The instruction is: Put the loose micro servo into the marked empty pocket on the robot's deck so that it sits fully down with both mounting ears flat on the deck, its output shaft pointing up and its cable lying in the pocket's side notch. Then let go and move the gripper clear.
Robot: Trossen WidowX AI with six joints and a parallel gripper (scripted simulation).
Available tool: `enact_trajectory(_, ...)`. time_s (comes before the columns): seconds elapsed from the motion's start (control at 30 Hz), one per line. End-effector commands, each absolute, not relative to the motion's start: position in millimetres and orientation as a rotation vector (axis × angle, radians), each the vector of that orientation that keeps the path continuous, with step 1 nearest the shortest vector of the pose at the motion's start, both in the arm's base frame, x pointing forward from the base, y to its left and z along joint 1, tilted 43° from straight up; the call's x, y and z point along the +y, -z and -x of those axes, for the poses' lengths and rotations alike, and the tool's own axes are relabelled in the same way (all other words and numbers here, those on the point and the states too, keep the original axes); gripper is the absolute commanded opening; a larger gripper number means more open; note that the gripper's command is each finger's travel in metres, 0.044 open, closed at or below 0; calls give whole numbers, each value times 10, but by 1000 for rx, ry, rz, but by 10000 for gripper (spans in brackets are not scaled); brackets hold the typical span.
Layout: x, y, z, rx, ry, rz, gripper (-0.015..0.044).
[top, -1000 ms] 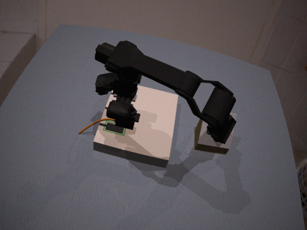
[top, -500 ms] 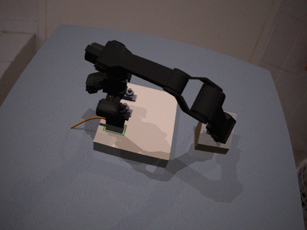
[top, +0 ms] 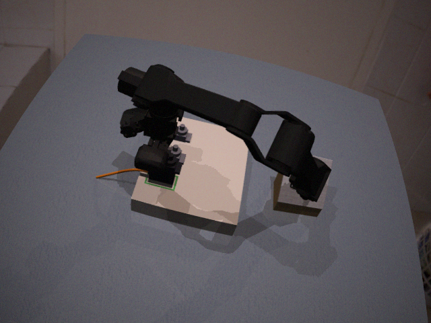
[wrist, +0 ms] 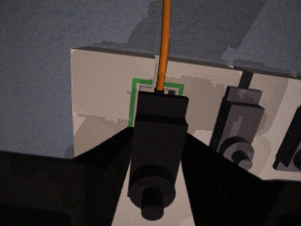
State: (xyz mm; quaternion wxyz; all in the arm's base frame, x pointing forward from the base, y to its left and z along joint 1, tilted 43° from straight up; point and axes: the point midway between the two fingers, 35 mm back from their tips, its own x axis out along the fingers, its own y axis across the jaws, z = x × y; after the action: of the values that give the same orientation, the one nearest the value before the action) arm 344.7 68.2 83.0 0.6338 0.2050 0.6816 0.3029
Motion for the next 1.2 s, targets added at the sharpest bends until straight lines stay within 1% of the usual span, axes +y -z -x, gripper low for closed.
enact_trajectory(0.0,681,-837,-3450,1555,-691,-477,0)
enact_trajectory(1.17,896,-603,-3415,1554,-692,-478,0)
